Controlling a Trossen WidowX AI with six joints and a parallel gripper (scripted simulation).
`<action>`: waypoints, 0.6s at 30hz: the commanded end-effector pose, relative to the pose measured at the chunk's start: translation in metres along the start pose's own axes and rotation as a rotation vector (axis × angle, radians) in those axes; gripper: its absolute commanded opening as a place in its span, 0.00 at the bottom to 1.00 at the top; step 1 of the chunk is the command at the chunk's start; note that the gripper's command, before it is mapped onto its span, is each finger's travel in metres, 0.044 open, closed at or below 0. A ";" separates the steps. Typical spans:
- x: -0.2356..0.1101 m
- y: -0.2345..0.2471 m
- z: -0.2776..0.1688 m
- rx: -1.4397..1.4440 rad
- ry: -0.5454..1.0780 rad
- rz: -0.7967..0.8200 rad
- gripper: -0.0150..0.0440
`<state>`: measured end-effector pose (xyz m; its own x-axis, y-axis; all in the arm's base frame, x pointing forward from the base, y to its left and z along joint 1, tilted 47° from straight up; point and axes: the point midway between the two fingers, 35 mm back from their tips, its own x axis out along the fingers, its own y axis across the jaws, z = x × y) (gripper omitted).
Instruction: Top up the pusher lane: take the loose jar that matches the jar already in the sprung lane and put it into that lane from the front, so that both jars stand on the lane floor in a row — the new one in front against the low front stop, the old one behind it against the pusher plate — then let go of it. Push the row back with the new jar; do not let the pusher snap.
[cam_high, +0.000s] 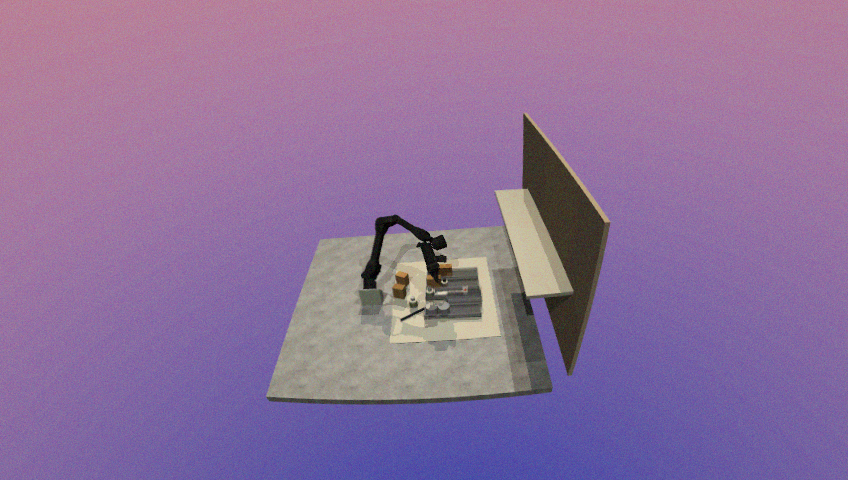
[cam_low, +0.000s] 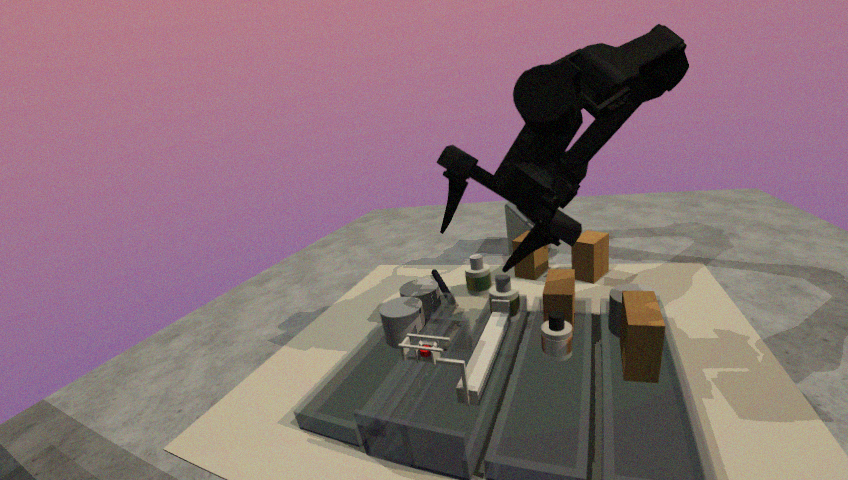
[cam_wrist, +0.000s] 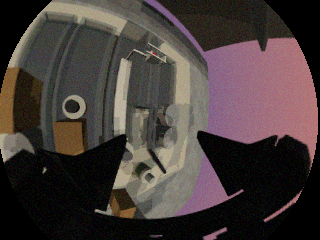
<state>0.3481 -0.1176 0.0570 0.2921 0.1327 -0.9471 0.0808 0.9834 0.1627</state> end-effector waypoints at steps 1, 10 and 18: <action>0.017 -0.022 -0.054 0.021 0.153 0.170 1.00; 0.013 -0.030 -0.137 0.147 0.214 0.632 1.00; 0.028 -0.017 -0.139 0.146 0.213 0.633 1.00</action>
<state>0.2225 -0.1276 -0.0014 0.1366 0.6995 -0.7014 0.0844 0.6973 0.7118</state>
